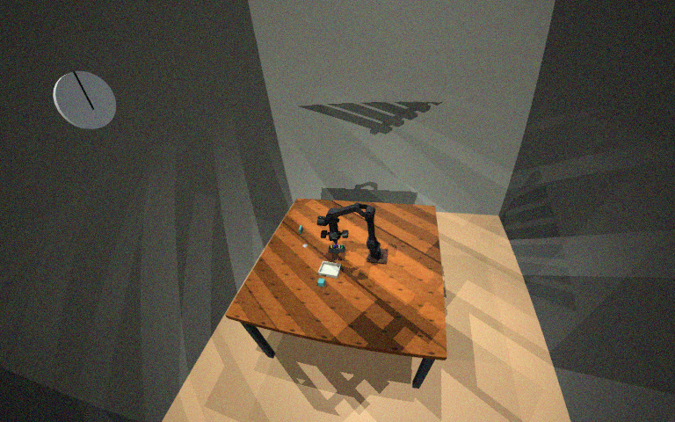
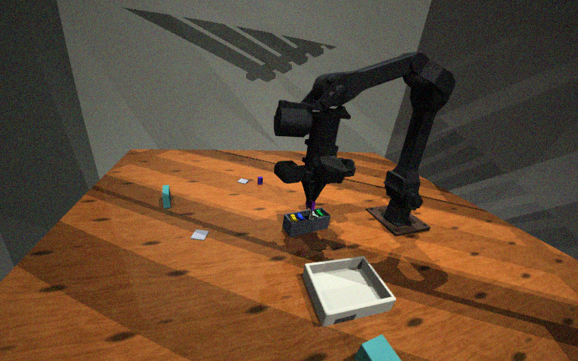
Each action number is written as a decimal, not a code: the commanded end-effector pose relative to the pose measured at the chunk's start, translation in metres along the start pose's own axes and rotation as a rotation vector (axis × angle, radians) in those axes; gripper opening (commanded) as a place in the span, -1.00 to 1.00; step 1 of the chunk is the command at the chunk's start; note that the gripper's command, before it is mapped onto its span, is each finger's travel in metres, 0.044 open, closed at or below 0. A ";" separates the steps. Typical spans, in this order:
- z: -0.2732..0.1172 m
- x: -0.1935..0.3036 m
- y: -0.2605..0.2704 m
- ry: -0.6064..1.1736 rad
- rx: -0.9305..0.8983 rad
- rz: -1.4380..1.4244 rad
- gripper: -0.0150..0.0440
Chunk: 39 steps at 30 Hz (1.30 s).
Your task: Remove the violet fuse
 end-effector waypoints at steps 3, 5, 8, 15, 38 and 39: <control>-0.010 0.000 -0.001 0.002 0.005 0.004 -0.49; -0.013 0.000 0.000 0.002 0.005 0.004 -0.49; -0.015 0.000 0.000 0.002 0.005 0.004 -0.49; -0.016 -0.027 -0.006 -0.001 0.004 0.004 -0.49; -0.017 -0.151 0.004 -0.014 0.003 0.004 -0.49; -0.017 -0.156 0.006 -0.014 0.002 0.004 -0.49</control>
Point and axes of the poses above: the point midway between the two fingers, 35 mm back from their tips, its own z axis out along the fingers, its own y axis across the jaws, x = y × z, the point moved 2 cm from there along -z, back along the fingers, and after that the axes turned 14 degrees about z, right-handed, at the moved point
